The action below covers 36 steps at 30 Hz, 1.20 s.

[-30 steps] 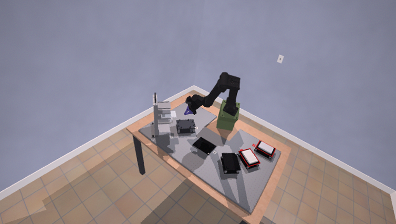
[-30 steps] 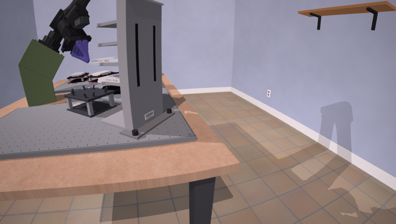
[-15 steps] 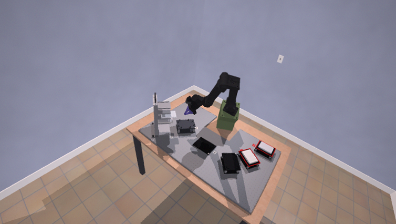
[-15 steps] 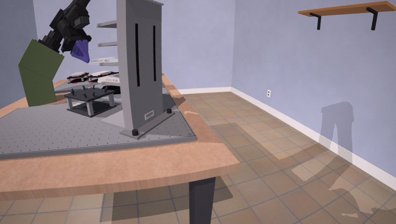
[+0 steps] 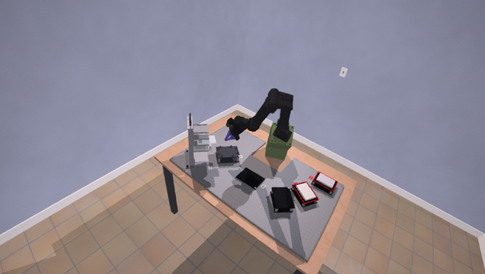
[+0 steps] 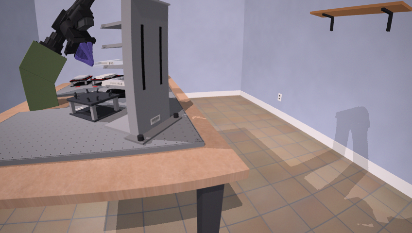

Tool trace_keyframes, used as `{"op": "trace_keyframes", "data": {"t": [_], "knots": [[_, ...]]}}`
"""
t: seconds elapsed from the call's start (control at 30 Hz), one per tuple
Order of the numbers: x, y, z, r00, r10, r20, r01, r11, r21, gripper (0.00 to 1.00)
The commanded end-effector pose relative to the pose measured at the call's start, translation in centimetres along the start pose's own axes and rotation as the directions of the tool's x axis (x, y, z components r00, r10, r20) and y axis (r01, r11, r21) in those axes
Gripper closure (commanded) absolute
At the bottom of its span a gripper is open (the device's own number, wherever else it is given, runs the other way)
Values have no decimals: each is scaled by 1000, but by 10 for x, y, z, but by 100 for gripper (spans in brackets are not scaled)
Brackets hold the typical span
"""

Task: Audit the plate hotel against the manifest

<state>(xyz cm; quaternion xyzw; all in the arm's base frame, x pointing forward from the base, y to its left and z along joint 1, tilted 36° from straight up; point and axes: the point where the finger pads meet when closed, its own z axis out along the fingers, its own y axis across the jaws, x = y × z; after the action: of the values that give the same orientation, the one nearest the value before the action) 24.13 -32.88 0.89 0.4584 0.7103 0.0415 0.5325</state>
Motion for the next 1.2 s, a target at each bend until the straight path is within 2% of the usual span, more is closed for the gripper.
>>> {"op": "trace_keyframes", "data": {"t": [0.0,1.07,1.1,1.17], "knots": [[-13,1,7,1000,-9,20,9,1000,-4,100],[-23,1,21,1000,-5,9,5,1000,-5,100],[-26,2,22,1000,-12,20,12,1000,-8,100],[-24,1,23,1000,-4,7,4,1000,-5,100]]}}
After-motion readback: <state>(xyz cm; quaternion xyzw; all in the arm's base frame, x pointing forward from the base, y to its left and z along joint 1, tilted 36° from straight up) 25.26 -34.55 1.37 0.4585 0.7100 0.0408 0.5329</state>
